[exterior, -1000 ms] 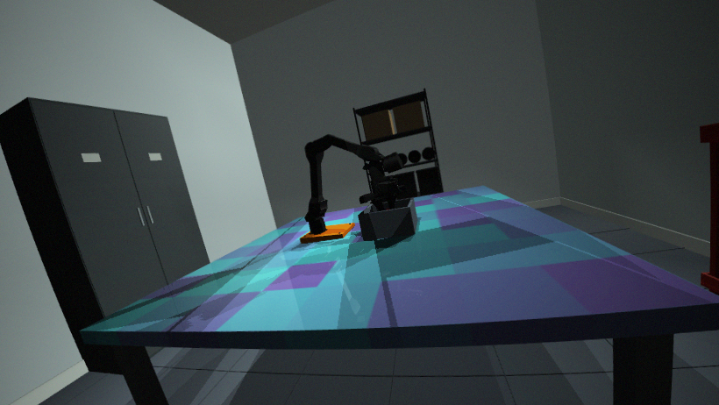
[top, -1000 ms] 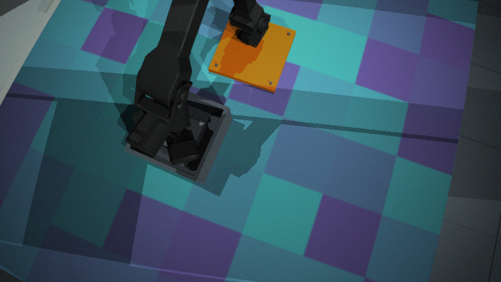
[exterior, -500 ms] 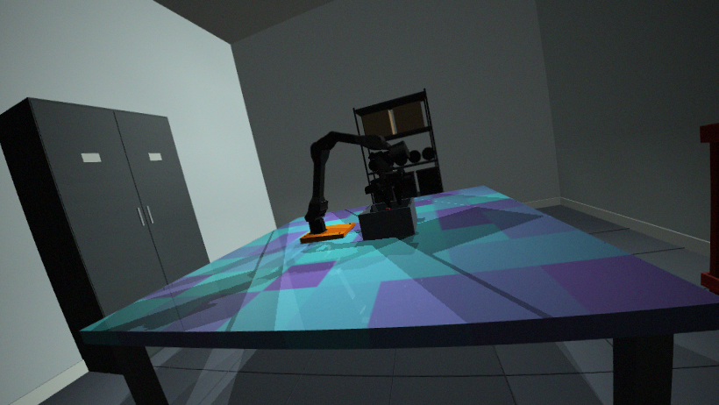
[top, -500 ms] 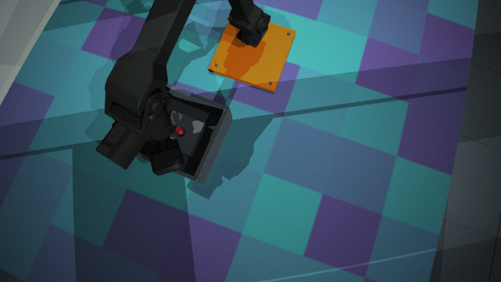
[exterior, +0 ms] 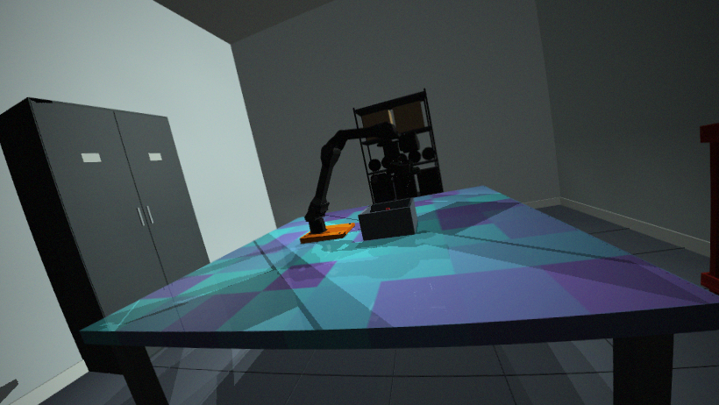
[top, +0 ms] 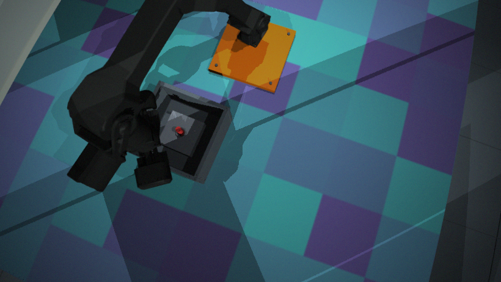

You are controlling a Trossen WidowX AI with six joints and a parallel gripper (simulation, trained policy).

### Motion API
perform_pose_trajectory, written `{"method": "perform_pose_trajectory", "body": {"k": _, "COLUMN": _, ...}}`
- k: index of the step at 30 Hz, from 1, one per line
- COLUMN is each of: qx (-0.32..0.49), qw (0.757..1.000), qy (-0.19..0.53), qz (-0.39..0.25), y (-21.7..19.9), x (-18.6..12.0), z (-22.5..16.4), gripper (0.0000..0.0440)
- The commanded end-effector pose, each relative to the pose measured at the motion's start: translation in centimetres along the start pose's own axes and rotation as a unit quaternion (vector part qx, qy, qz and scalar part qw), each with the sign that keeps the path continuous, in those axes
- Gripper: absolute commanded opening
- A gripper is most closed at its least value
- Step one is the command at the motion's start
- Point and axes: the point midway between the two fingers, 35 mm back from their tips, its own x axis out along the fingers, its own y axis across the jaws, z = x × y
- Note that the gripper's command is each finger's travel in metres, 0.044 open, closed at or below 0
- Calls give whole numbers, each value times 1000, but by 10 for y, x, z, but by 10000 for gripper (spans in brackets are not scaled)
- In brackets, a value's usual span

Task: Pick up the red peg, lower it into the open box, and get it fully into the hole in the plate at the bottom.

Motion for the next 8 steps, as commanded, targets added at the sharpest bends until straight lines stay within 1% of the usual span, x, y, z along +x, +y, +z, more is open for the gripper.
{"method": "perform_pose_trajectory", "body": {"k": 1, "qx": 11, "qw": 1000, "qy": 17, "qz": -5, "y": 5, "x": -7, "z": 0, "gripper": 228}}
{"method": "perform_pose_trajectory", "body": {"k": 4, "qx": 17, "qw": 999, "qy": 29, "qz": -12, "y": 8, "x": -12, "z": -2, "gripper": 232}}
{"method": "perform_pose_trajectory", "body": {"k": 8, "qx": 25, "qw": 999, "qy": 20, "qz": 0, "y": 20, "x": -13, "z": 5, "gripper": 233}}
